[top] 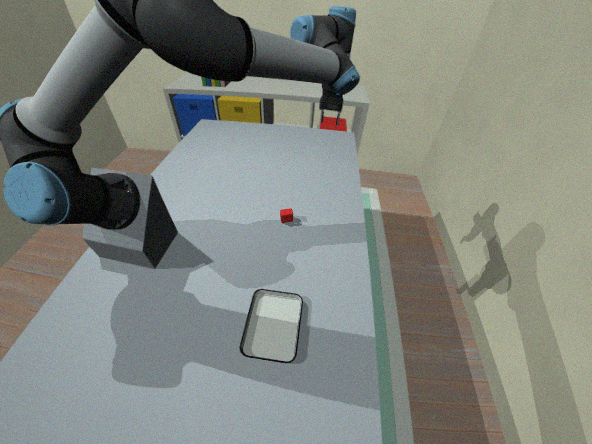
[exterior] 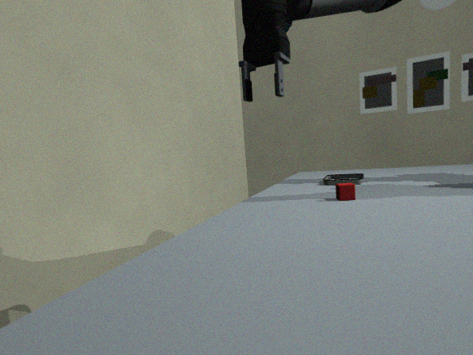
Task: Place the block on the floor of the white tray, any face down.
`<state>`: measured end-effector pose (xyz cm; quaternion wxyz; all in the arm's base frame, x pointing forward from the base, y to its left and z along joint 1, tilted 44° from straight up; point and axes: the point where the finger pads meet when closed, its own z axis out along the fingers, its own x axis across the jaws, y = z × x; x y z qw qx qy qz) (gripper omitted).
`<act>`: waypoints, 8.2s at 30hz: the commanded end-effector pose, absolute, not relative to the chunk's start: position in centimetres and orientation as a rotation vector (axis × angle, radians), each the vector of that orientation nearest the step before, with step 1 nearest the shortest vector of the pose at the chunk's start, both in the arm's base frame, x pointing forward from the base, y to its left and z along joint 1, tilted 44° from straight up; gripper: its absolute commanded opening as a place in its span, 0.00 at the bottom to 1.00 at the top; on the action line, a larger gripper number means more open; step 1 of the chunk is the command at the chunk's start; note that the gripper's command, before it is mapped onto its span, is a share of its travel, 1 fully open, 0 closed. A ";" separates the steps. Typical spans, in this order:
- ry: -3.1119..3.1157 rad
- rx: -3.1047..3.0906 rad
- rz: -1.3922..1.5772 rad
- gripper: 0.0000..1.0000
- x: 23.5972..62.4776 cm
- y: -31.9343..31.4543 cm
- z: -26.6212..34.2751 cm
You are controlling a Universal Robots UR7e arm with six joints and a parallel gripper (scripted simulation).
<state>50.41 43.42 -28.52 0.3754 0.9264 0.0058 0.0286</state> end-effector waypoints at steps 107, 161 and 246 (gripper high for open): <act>-1.296 2.079 0.588 1.00 43.0 10.9 -18.9; -1.295 2.080 0.584 0.90 43.1 8.9 -21.0; -1.296 2.082 0.588 0.00 43.5 6.2 -23.9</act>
